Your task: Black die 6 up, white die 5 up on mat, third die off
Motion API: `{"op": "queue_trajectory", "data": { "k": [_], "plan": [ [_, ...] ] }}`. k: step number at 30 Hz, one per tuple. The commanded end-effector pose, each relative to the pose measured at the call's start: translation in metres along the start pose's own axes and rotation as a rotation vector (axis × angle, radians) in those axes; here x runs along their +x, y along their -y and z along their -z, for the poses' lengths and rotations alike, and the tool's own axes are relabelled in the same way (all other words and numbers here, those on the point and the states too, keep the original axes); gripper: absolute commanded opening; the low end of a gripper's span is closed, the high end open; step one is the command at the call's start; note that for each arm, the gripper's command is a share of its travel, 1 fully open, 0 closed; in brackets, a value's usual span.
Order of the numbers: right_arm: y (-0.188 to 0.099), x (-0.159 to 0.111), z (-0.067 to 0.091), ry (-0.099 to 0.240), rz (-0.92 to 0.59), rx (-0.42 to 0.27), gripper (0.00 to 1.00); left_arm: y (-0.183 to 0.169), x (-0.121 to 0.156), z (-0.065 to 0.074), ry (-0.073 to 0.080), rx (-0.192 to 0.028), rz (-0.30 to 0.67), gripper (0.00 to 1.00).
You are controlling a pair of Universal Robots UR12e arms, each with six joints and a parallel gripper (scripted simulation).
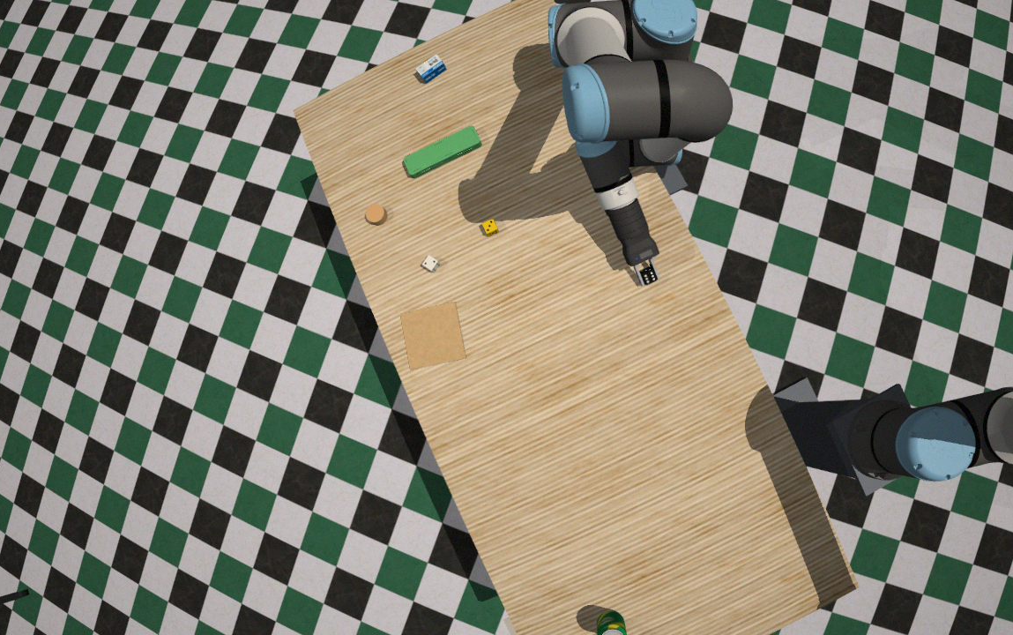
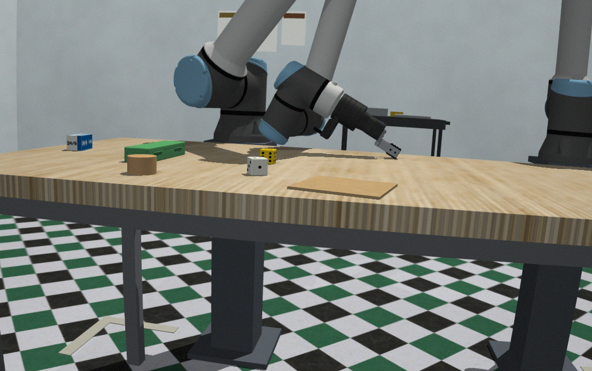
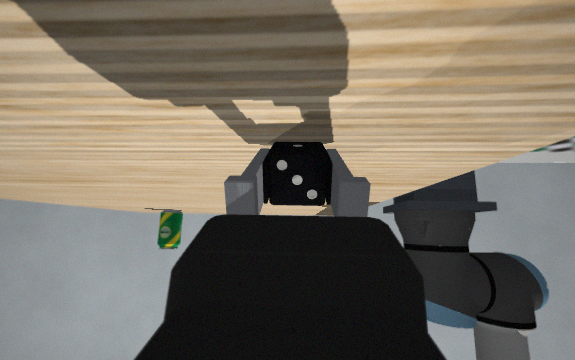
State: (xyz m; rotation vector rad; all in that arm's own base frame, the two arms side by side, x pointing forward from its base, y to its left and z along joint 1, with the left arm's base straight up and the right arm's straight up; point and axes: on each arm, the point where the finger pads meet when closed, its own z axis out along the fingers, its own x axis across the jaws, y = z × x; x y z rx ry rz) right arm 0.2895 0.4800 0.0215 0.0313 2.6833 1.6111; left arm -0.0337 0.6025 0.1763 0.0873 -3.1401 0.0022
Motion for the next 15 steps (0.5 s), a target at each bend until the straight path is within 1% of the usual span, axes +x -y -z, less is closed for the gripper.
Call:
{"op": "queue_trajectory", "data": {
  "k": [1,4,5,7,8,10,11,15],
  "plan": [
    [-0.0003,0.0000,0.0002,0.000,0.000,-0.001,0.57,-0.0006,-0.0001,0.0007,0.000,-0.001,0.000,1.00],
    [-0.0003,0.0000,0.0002,0.000,0.000,-0.001,0.57,-0.0006,-0.0001,0.0007,0.000,-0.001,0.000,1.00],
    [-0.0003,0.0000,0.0002,0.000,0.000,-0.001,0.63,-0.0006,-0.0001,0.0007,0.000,-0.001,0.000,1.00],
    [-0.0003,0.0000,0.0002,0.000,0.000,-0.001,0.63,-0.0006,-0.0001,0.0007,0.000,-0.001,0.000,1.00],
    [-0.0003,0.0000,0.0002,0.000,0.000,-0.001,0.69,-0.0006,-0.0001,0.0007,0.000,-0.001,0.000,1.00],
    [-0.0003,0.0000,0.0002,0.000,0.000,-0.001,0.69,-0.0006,-0.0001,0.0007,0.000,-0.001,0.000,1.00],
    [-0.0003,0.0000,0.0002,0.000,0.000,-0.001,0.75,-0.0006,-0.0001,0.0007,0.000,-0.001,0.000,1.00],
    [-0.0003,0.0000,0.0002,0.000,0.000,-0.001,0.75,-0.0006,-0.0001,0.0007,0.000,-0.001,0.000,1.00]
  ]
}}
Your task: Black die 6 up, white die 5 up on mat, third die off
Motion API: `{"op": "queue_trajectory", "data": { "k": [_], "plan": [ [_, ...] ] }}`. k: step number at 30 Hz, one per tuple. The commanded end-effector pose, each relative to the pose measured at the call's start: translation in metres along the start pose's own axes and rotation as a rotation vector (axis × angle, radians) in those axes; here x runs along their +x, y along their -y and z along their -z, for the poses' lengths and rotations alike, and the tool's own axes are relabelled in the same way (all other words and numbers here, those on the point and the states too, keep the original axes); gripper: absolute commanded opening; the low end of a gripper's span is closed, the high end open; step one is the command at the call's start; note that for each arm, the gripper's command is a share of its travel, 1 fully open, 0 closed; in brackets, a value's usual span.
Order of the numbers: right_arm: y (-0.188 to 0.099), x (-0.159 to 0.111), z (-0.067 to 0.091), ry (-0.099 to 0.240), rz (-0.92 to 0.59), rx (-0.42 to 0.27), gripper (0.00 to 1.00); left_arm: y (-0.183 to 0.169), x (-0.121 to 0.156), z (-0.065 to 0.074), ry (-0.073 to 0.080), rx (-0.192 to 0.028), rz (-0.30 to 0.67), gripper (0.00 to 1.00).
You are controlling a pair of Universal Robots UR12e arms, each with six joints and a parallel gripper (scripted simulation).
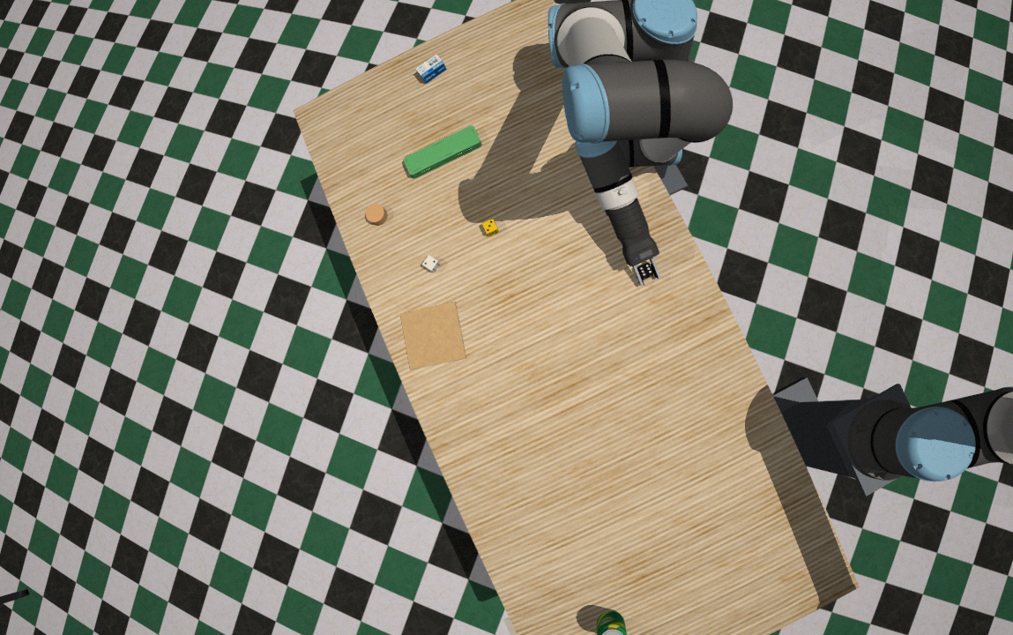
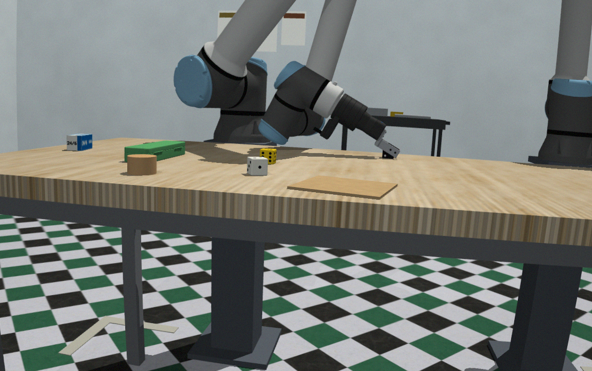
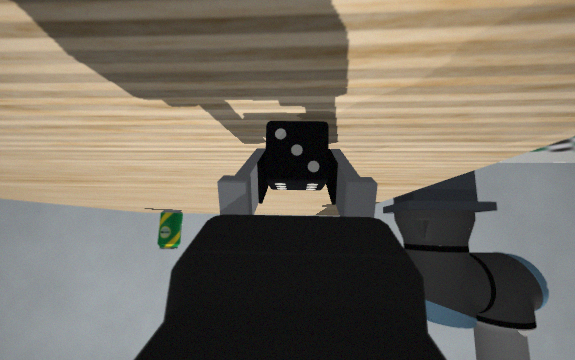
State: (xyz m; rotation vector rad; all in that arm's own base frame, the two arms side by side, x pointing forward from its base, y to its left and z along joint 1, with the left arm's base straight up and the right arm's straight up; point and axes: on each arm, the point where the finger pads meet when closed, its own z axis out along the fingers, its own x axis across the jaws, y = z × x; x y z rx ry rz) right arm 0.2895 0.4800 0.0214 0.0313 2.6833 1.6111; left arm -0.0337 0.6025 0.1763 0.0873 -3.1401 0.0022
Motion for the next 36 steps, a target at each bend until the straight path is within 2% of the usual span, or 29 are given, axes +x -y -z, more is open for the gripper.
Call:
{"op": "queue_trajectory", "data": {
  "k": [1,3,4,36],
  "plan": [
    [-0.0003,0.0000,0.0002,0.000,0.000,-0.001,0.81,-0.0006,-0.0001,0.0007,0.000,-0.001,0.000,1.00],
    [-0.0003,0.0000,0.0002,0.000,0.000,-0.001,0.81,-0.0006,-0.0001,0.0007,0.000,-0.001,0.000,1.00],
    [-0.0003,0.0000,0.0002,0.000,0.000,-0.001,0.87,-0.0006,-0.0001,0.0007,0.000,-0.001,0.000,1.00],
    [-0.0003,0.0000,0.0002,0.000,0.000,-0.001,0.87,-0.0006,-0.0001,0.0007,0.000,-0.001,0.000,1.00]
  ]
}}
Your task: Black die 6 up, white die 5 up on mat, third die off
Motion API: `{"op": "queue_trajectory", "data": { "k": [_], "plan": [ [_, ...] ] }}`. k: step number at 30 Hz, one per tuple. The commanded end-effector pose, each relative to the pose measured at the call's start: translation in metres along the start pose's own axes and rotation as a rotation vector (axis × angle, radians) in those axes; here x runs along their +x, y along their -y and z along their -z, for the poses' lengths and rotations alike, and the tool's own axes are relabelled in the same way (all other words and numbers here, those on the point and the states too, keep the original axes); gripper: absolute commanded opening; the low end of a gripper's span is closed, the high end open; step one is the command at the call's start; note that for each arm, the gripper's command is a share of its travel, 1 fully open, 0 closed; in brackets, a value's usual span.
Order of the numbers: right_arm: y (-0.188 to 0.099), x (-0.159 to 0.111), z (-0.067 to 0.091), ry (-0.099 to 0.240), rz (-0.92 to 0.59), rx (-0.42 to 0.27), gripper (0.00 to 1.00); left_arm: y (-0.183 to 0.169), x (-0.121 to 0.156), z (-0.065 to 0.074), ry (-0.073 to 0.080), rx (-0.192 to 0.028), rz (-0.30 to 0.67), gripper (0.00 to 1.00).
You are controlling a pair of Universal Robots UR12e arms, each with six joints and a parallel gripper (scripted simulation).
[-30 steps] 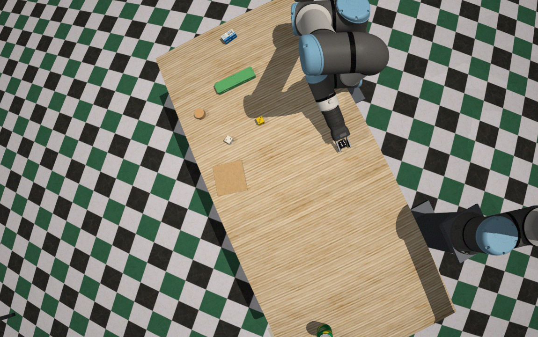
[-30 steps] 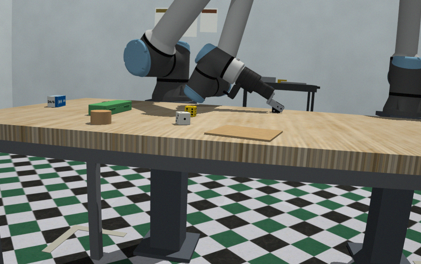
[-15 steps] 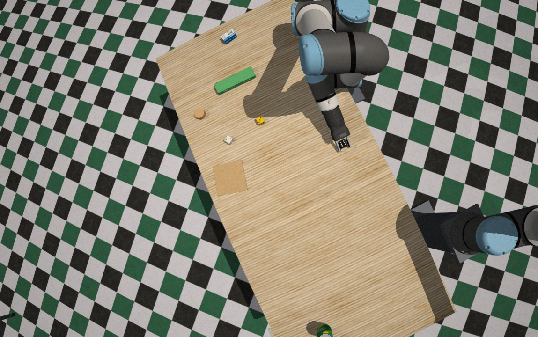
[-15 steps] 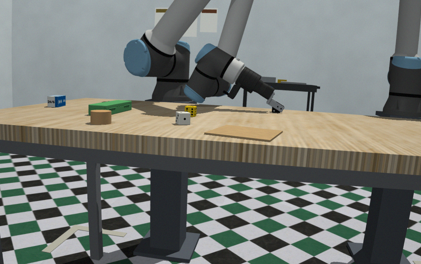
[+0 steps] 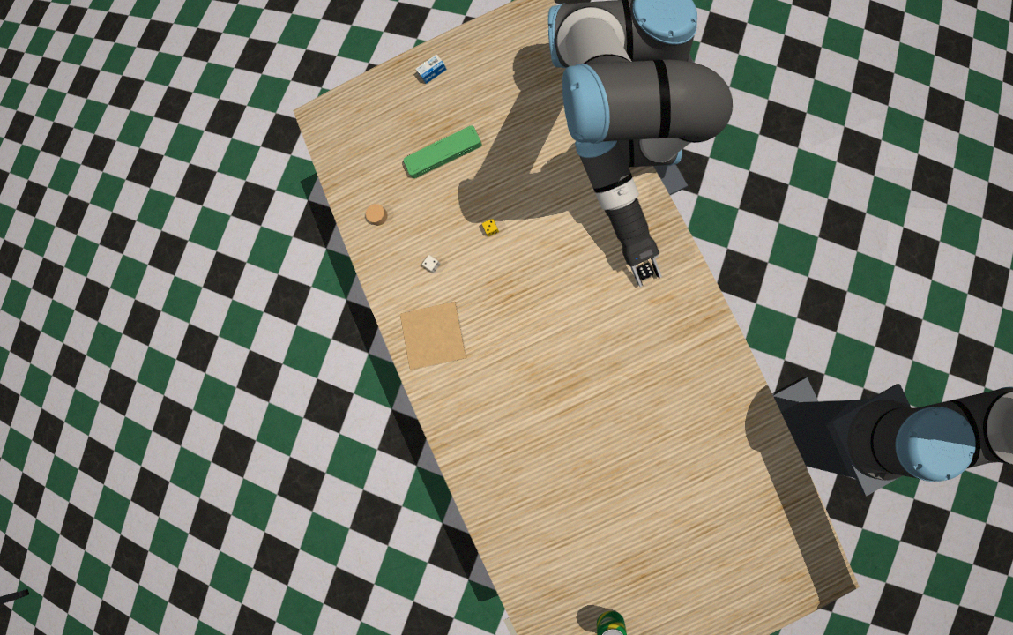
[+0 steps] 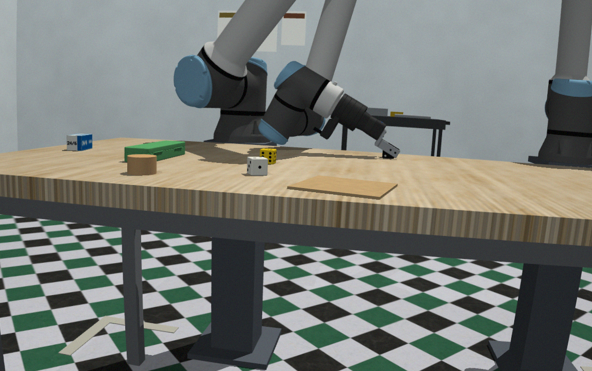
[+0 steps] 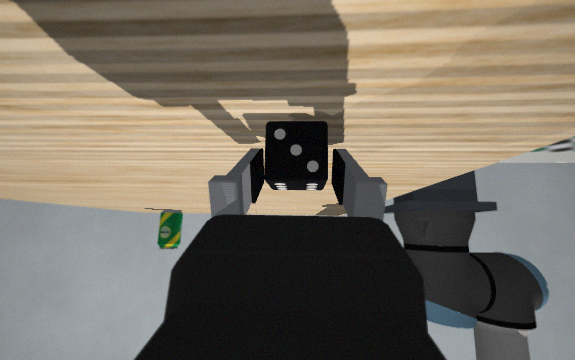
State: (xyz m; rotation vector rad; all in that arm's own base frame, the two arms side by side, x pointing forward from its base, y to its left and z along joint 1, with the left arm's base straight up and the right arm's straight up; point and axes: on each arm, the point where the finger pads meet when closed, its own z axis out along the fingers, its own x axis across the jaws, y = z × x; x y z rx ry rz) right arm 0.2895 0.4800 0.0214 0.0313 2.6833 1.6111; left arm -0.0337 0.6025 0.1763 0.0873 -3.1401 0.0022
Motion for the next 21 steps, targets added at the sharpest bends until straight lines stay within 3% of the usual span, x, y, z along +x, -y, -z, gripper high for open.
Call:
{"op": "queue_trajectory", "data": {
  "k": [1,15,21],
  "plan": [
    [0.000,0.000,0.000,0.000,0.000,-0.001,0.87,-0.001,0.000,0.001,0.000,-0.001,0.000,1.00],
    [0.000,0.000,0.001,0.000,0.000,-0.001,0.87,-0.001,0.000,0.001,0.000,-0.001,0.000,1.00],
    [0.000,0.000,0.014,0.000,0.000,-0.001,0.87,-0.001,0.000,0.001,0.000,-0.001,0.000,1.00]
  ]
}}
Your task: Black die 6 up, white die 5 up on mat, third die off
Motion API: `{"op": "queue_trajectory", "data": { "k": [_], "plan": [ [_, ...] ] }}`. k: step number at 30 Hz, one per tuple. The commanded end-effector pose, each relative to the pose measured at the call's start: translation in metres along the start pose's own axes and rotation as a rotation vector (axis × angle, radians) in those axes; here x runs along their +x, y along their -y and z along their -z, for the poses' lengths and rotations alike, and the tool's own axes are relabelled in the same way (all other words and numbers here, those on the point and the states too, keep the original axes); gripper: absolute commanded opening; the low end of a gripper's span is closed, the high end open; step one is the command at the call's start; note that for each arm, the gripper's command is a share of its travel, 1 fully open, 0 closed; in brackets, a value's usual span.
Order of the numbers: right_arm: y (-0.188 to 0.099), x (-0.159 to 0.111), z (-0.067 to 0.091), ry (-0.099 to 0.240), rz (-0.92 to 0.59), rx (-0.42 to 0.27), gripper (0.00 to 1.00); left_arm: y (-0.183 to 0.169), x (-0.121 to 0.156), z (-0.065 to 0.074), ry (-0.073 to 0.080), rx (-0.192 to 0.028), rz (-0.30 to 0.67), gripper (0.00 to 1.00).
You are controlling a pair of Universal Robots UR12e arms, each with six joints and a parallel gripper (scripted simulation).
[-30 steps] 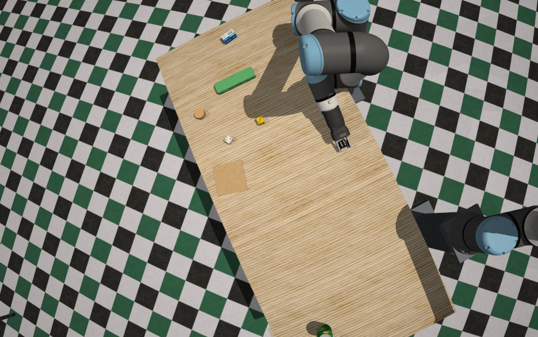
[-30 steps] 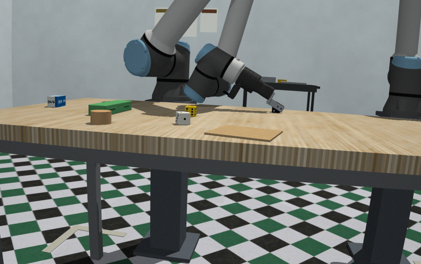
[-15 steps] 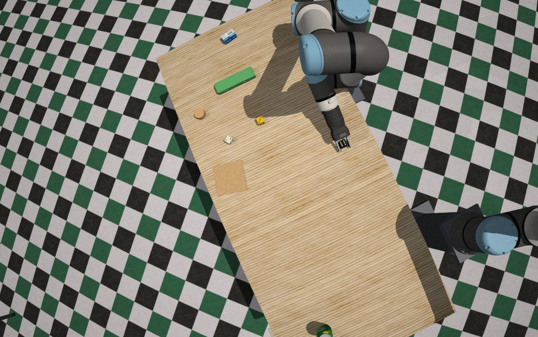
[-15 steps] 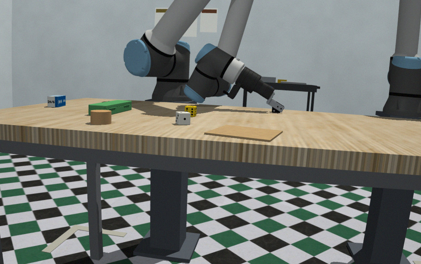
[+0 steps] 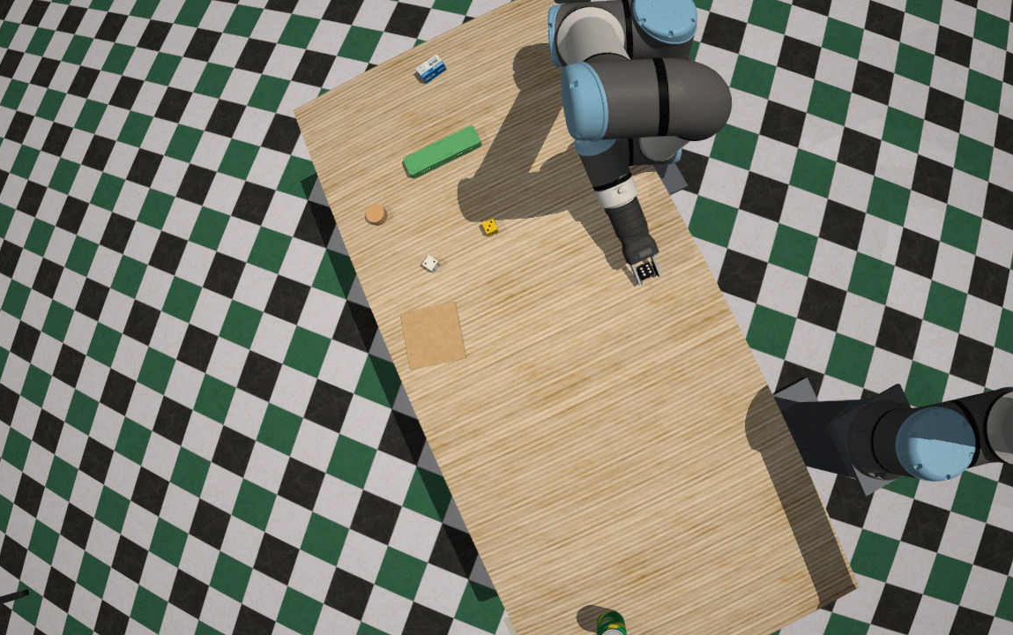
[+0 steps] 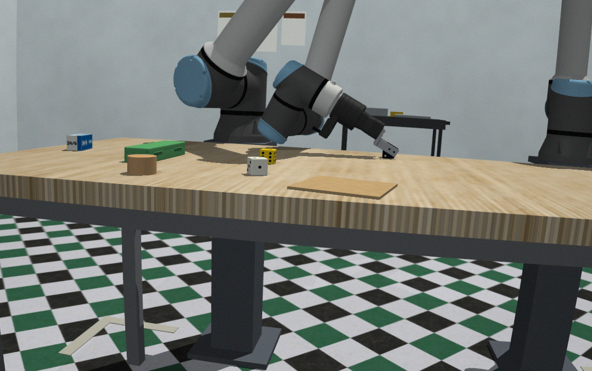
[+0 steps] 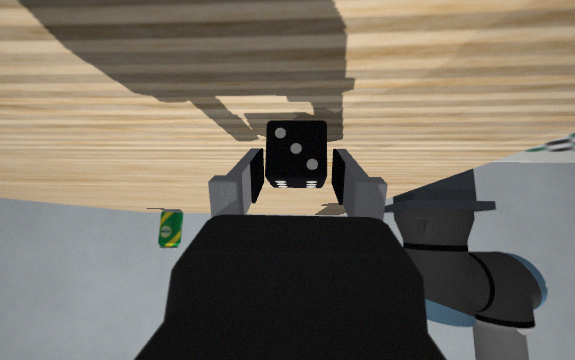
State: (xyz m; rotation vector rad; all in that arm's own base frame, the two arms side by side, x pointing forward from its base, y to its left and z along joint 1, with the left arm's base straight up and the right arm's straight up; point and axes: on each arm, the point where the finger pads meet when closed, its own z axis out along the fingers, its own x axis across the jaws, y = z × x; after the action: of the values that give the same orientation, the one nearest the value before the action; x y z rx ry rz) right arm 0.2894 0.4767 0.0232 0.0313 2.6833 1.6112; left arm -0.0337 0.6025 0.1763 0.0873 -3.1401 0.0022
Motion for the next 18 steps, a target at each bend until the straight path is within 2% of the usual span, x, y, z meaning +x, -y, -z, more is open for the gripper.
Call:
{"op": "queue_trajectory", "data": {
  "k": [1,8,18],
  "plan": [
    [0.000,0.000,0.013,0.000,0.000,-0.001,0.87,-0.001,0.000,0.001,0.000,-0.001,0.000,1.00],
    [0.000,0.000,0.039,0.000,0.000,-0.001,0.87,-0.001,0.000,0.001,0.000,-0.001,0.000,1.00],
    [0.000,0.000,0.046,0.000,0.000,-0.001,0.87,-0.001,0.000,0.001,0.000,-0.001,0.000,1.00]
  ]
}}
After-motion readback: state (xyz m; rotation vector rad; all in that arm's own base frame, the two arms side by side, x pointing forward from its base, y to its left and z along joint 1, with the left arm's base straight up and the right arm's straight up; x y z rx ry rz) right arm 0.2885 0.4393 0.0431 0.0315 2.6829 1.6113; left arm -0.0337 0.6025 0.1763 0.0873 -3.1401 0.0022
